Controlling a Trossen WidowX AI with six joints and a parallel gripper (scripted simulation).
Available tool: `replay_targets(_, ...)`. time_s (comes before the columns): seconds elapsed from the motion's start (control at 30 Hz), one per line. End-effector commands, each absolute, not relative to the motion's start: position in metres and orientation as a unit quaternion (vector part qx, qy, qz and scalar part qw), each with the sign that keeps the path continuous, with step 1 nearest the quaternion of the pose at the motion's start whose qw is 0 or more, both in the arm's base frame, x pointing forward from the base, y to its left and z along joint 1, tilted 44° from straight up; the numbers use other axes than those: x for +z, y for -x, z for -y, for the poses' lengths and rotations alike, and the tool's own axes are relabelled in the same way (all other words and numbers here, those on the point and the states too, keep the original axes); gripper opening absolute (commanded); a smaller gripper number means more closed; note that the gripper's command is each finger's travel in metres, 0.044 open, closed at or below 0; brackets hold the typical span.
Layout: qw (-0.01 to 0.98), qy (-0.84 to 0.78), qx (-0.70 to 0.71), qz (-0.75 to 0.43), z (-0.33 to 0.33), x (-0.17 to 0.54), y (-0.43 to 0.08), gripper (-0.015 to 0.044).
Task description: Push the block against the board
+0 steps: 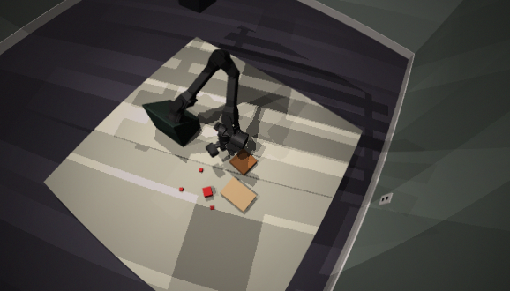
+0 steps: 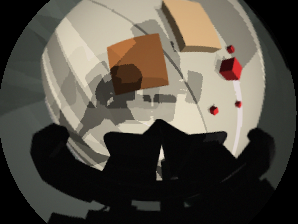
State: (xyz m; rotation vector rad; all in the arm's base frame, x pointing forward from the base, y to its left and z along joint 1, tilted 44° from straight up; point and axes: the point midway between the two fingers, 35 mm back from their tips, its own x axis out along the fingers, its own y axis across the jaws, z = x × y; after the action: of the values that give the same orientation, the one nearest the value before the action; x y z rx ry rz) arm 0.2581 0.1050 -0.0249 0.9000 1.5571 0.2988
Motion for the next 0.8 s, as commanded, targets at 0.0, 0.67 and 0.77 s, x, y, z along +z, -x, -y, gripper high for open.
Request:
replay_targets(0.0,0.610,-0.388,0.135,-0.677,-0.103,-0.021,-0.256,0.0000)
replay_targets(0.67,0.643,-0.331,0.197,-0.662,-0.127,-0.073,-0.281,0.0000)
replay_targets(0.77,0.643,-0.331,0.197,-0.662,-0.127,-0.073,-0.282,0.0000)
